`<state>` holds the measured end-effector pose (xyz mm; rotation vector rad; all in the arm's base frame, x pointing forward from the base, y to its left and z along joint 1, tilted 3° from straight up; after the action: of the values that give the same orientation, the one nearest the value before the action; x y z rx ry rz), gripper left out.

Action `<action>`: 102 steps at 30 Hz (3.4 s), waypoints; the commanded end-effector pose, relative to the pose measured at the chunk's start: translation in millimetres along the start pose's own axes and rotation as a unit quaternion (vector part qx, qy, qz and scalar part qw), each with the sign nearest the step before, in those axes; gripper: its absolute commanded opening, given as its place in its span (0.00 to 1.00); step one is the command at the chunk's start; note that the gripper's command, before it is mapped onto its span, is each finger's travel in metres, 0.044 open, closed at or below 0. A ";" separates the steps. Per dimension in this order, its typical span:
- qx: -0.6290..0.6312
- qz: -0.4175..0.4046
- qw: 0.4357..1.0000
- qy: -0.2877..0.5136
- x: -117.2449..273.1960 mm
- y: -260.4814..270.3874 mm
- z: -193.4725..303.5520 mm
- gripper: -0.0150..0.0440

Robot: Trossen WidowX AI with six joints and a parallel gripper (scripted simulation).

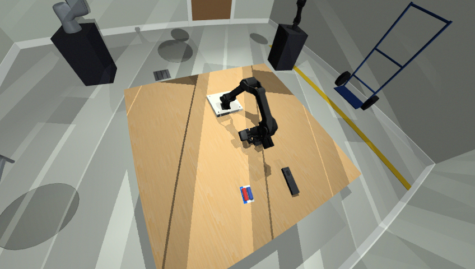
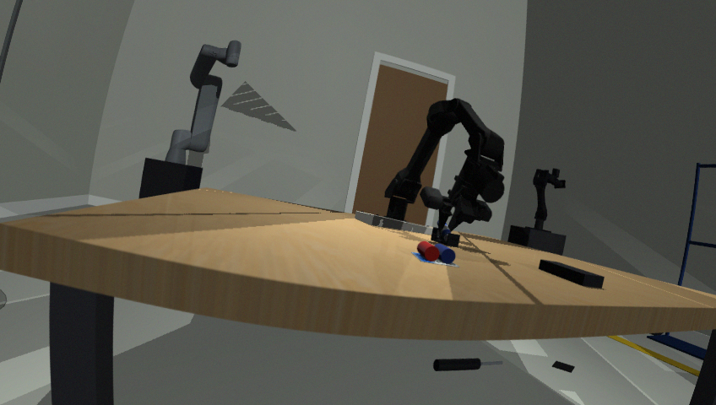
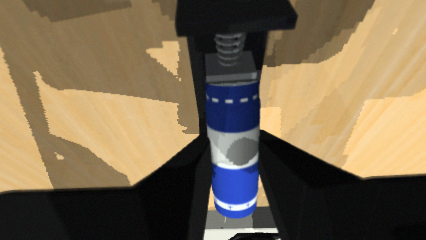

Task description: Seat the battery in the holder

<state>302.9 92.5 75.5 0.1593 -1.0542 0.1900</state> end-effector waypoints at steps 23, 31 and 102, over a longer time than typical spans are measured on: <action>0.003 0.002 1.000 0.005 5.0 -0.2 -16.9 0.38; 0.003 0.002 1.000 0.006 7.2 -0.5 -21.0 0.38; -0.003 0.012 0.988 -0.156 -7.5 1.7 0.5 0.38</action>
<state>296.2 93.1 69.0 0.1767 -1.3289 0.1899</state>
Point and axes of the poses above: the point midway between the two fingers, 35 mm back from their tips, its own x axis back along the fingers, its own y axis across the jaws, z = x × y, the point moved 5 cm from there along x, back along the fingers, and after that the axes turned 3 degrees about x, right-handed, at the moved point
